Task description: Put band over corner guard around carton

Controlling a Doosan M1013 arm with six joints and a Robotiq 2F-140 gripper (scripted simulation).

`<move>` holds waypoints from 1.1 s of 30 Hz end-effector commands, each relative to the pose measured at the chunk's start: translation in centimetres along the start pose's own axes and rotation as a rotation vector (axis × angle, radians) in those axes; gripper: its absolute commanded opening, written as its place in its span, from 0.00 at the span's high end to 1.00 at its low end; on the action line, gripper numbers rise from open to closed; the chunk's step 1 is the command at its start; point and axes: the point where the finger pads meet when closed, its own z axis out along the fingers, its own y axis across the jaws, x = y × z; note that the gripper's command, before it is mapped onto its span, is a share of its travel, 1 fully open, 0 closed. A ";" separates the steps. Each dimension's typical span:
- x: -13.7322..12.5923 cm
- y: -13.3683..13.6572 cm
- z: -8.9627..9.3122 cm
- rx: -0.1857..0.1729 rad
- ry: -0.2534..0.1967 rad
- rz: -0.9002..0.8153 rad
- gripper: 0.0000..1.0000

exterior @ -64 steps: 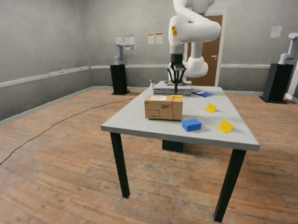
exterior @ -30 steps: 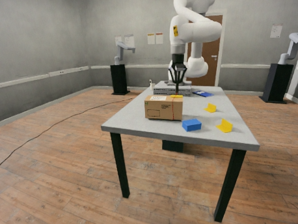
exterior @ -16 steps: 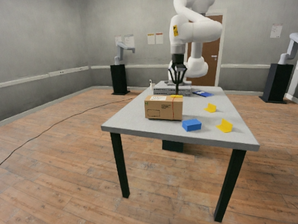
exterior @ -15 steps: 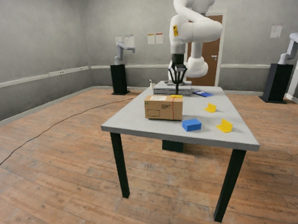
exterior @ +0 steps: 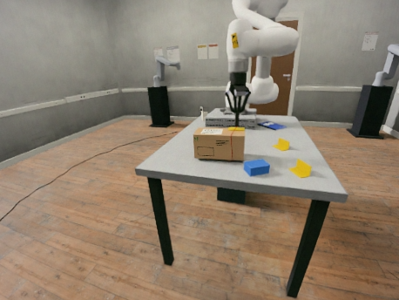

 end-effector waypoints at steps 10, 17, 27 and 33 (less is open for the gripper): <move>0.2 0.0 -0.1 0.000 0.002 0.000 0.90; 0.2 0.0 0.2 0.000 0.002 0.000 0.90; 0.2 0.0 1.0 0.000 0.002 0.000 0.90; 0.2 0.0 1.0 0.000 0.002 0.000 0.90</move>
